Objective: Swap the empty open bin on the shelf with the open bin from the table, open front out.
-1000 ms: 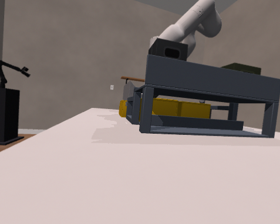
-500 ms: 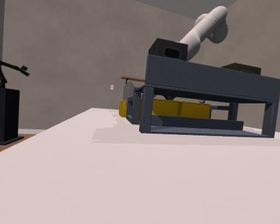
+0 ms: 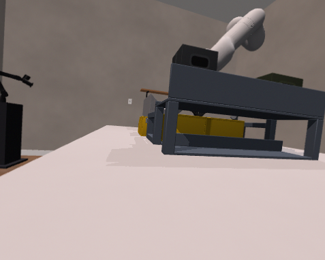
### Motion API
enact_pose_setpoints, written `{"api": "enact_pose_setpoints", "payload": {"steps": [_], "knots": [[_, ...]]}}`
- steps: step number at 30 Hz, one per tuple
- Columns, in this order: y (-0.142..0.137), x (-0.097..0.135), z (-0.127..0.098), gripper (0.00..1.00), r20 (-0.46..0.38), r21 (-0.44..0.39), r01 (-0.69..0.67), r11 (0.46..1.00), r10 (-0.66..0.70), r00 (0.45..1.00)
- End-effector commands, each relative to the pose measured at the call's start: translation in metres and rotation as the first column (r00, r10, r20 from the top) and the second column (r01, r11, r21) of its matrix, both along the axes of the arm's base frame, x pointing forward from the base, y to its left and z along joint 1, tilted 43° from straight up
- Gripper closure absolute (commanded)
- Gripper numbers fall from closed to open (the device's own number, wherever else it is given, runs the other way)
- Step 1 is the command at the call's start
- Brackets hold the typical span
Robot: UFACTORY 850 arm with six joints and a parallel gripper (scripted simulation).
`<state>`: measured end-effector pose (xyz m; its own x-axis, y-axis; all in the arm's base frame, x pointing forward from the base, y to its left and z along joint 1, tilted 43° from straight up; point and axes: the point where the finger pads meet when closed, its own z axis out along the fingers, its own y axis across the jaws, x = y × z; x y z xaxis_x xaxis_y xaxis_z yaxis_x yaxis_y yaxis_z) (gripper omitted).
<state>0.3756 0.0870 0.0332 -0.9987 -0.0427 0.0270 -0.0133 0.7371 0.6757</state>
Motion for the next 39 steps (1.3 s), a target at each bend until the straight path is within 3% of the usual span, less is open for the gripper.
{"api": "enact_pose_setpoints", "payload": {"steps": [1,11,30,39], "knots": [[0.0,0.003,0.0,1.0,0.001,0.0,0.001,1.0,-0.001,1.0],[0.002,0.04,-0.001,1.0,0.001,0.0,0.001,1.0,0.0,1.0],[0.002,0.041,0.0,1.0,-0.008,0.0,-0.008,1.0,0.008,1.0],[0.0,0.044,0.001,1.0,-0.074,0.001,-0.069,0.998,0.069,0.995]]}}
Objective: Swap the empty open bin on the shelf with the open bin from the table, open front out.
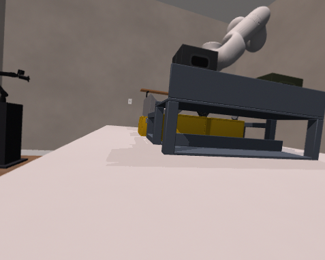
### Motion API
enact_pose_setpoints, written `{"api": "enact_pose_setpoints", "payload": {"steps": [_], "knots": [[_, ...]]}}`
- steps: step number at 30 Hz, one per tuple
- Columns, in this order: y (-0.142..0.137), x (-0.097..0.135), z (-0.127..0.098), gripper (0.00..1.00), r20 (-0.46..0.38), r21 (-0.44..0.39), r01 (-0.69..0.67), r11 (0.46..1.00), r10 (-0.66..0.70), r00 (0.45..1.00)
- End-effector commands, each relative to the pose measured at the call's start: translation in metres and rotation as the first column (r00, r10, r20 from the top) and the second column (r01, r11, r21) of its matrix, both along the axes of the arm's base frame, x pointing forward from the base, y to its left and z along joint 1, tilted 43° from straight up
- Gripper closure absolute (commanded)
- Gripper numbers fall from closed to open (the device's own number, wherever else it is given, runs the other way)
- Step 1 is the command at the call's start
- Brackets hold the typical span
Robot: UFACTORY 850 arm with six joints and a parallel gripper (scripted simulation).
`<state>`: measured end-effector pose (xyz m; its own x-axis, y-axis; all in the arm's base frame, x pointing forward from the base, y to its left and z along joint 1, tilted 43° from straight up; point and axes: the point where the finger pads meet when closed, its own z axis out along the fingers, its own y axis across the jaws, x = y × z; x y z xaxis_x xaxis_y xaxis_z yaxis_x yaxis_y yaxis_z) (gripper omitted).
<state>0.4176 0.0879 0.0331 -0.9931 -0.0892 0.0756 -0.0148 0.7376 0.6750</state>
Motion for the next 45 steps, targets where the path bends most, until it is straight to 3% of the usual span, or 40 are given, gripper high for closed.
{"api": "enact_pose_setpoints", "payload": {"steps": [1,45], "knots": [[-0.0005,0.0018,0.0008,1.0,-0.027,0.001,-0.023,1.0,0.023,0.999],[-0.0003,0.0073,0.0007,1.0,-0.027,0.001,-0.024,1.0,0.024,0.999]]}}
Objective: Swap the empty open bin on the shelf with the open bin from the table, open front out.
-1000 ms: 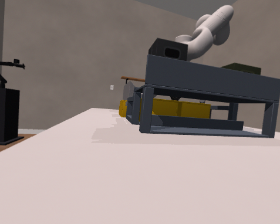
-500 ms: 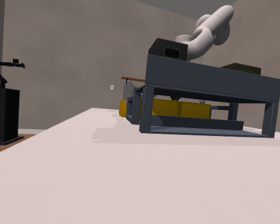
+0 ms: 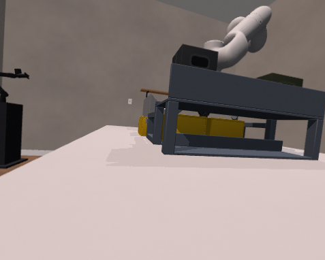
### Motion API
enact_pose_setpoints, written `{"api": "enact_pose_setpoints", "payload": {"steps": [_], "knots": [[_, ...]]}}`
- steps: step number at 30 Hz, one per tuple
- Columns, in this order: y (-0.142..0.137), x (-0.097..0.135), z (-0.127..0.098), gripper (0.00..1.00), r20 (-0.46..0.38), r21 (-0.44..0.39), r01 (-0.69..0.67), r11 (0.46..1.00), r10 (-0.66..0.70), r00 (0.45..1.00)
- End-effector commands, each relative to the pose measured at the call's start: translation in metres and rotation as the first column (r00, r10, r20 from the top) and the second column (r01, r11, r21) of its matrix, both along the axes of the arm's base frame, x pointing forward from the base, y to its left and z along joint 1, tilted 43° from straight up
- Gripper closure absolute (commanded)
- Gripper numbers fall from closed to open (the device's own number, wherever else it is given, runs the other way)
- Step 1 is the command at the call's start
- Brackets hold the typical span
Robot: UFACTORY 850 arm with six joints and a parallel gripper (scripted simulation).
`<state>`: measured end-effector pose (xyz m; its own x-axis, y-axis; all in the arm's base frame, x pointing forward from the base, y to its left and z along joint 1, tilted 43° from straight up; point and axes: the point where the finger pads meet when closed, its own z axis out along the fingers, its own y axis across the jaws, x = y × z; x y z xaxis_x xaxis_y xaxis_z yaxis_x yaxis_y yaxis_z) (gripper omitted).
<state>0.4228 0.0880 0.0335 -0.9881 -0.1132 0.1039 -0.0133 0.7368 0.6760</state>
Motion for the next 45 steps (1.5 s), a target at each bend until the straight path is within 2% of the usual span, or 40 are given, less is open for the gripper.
{"api": "enact_pose_setpoints", "payload": {"steps": [1,45], "knots": [[0.0,0.003,0.0,1.0,0.001,0.0,0.001,1.0,-0.001,1.0],[0.002,0.042,-0.001,1.0,0.001,0.0,0.001,1.0,-0.001,1.0]]}}
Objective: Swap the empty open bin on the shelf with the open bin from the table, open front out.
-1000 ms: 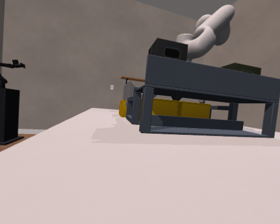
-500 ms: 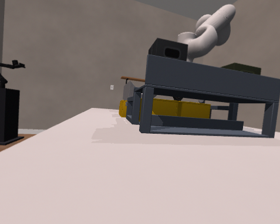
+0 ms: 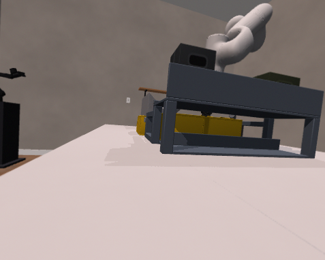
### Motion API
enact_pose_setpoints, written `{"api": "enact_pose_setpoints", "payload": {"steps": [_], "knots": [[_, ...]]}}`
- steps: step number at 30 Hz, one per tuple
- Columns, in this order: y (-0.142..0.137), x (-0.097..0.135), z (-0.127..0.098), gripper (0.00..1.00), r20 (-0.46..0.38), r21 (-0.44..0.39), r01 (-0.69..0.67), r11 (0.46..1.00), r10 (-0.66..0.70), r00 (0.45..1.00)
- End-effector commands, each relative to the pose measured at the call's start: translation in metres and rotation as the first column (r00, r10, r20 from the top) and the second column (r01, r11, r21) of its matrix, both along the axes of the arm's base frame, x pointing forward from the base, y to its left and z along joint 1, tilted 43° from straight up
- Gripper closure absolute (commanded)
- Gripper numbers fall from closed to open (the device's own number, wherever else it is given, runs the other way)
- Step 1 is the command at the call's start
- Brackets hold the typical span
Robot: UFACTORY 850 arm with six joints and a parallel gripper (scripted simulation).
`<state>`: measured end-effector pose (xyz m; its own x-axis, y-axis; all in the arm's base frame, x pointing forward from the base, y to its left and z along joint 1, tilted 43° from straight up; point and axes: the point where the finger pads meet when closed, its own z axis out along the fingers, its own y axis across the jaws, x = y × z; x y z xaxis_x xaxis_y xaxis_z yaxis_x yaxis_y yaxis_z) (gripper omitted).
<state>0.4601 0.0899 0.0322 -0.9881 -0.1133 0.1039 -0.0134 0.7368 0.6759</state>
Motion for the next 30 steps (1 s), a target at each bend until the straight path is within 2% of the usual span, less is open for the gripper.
{"api": "enact_pose_setpoints", "payload": {"steps": [1,30], "knots": [[0.0,0.006,0.0,1.0,0.001,0.0,0.001,1.0,-0.001,1.0],[0.001,0.035,-0.001,1.0,0.001,0.0,0.0,1.0,0.0,1.0]]}}
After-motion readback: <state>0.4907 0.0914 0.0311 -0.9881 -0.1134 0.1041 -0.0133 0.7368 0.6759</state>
